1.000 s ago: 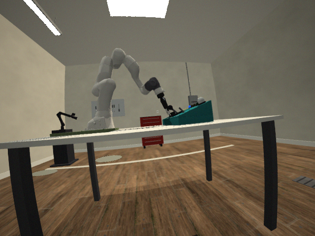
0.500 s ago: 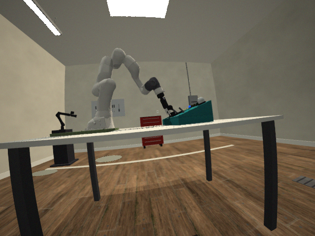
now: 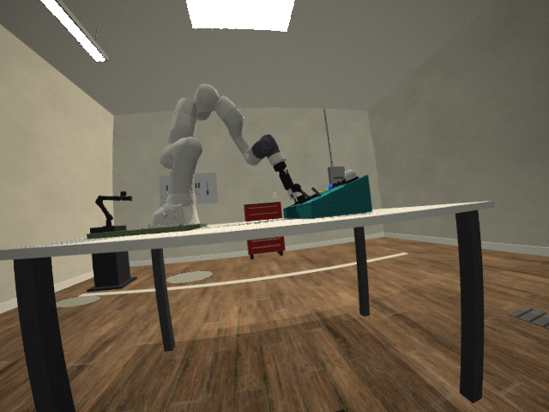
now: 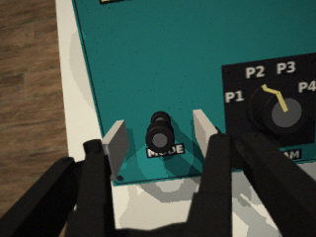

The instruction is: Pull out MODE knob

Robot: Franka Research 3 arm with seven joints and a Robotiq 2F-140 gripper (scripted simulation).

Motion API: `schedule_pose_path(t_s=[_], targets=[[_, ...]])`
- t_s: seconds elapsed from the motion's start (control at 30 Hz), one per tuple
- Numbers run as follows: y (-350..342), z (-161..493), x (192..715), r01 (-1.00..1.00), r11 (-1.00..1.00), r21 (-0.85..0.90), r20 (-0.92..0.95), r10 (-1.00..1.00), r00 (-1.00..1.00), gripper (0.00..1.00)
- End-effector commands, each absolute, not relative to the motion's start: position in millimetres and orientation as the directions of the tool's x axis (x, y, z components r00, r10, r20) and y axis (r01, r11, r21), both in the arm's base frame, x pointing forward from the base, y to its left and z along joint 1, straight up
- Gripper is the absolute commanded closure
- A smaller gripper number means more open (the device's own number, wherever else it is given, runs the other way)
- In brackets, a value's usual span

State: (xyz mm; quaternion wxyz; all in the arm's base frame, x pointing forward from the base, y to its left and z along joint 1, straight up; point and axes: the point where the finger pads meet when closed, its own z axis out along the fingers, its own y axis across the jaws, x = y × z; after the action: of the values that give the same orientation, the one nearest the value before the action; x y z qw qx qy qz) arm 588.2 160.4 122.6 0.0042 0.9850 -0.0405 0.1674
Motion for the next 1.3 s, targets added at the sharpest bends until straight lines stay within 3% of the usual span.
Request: schedule_pose_path(t_s=[0.0, 0.7, 1.07, 1.1, 1.27], targets=[[160.5, 127.0, 587.7, -0.083, -0.997, -0.007, 0.333, -0.081, 0.94, 0.56], [162.6, 221.2, 554.6, -0.083, -0.997, -0.007, 0.333, -0.081, 0.94, 0.56], [162.8, 228.1, 552.1, -0.083, -0.997, -0.007, 0.333, -0.081, 0.94, 0.56], [162.8, 228.1, 552.1, -0.083, -0.997, -0.007, 0.333, -0.081, 0.94, 0.0], [162.8, 228.1, 552.1, -0.083, -0.997, -0.007, 0.333, -0.081, 0.94, 0.0]])
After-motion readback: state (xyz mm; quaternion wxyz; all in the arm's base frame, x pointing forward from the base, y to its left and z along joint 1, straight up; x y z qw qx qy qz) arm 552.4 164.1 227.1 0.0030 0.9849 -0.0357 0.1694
